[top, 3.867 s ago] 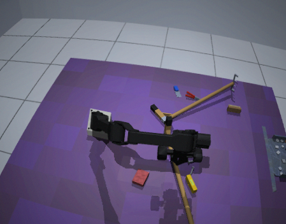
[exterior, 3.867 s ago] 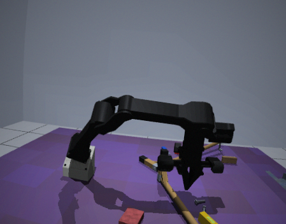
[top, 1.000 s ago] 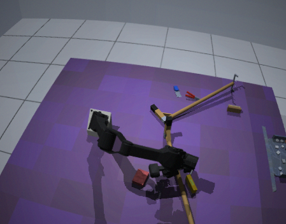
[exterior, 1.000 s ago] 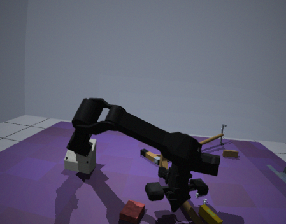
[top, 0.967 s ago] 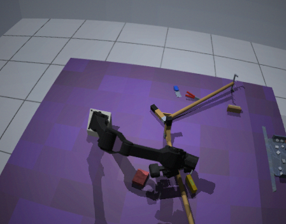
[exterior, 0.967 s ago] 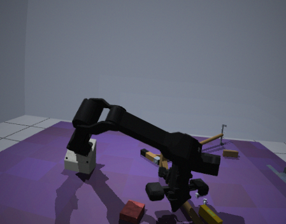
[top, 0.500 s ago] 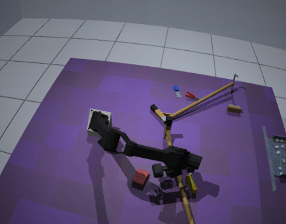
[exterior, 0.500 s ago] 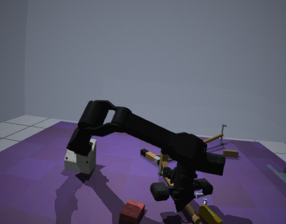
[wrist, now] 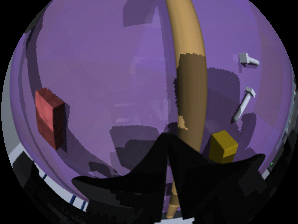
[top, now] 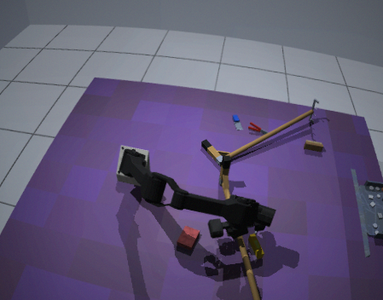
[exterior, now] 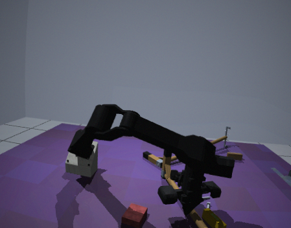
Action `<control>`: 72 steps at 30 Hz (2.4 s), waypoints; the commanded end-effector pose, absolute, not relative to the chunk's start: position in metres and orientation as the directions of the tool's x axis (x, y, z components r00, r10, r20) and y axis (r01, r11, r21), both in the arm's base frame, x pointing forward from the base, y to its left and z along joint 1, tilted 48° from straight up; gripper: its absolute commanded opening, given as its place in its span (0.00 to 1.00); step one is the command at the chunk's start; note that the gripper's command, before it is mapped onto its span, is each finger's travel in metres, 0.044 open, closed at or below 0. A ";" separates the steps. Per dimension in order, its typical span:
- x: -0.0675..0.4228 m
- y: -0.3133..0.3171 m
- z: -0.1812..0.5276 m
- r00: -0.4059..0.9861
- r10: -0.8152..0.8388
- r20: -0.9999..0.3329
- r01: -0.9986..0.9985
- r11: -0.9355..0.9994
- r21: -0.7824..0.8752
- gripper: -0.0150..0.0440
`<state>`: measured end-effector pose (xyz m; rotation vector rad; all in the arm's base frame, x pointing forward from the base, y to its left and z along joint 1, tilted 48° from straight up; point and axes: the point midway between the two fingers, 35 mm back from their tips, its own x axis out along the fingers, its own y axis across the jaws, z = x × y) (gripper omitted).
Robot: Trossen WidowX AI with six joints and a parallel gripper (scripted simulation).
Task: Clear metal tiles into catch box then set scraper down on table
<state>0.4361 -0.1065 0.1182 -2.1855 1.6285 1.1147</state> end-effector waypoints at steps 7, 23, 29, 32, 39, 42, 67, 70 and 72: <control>0.447 -0.103 0.117 0.112 -0.740 -0.664 -0.890 -0.371 0.264 0.25; 0.461 -0.097 0.113 0.112 -0.739 -0.664 -0.890 -0.371 0.263 0.25; 0.466 -0.095 0.111 0.112 -0.739 -0.664 -0.891 -0.371 0.263 0.25; 0.469 -0.094 0.110 0.113 -0.739 -0.664 -0.891 -0.371 0.263 0.25; 0.475 -0.091 0.108 0.113 -0.739 -0.664 -0.891 -0.371 0.262 0.25; 0.477 -0.090 0.106 0.113 -0.739 -0.664 -0.891 -0.371 0.262 0.25; 0.497 -0.079 0.096 0.114 -0.739 -0.664 -0.891 -0.371 0.261 0.25; 0.499 -0.078 0.095 0.114 -0.739 -0.664 -0.891 -0.372 0.261 0.25; 0.497 -0.075 0.099 0.120 -0.736 -0.666 -0.887 -0.381 0.262 0.25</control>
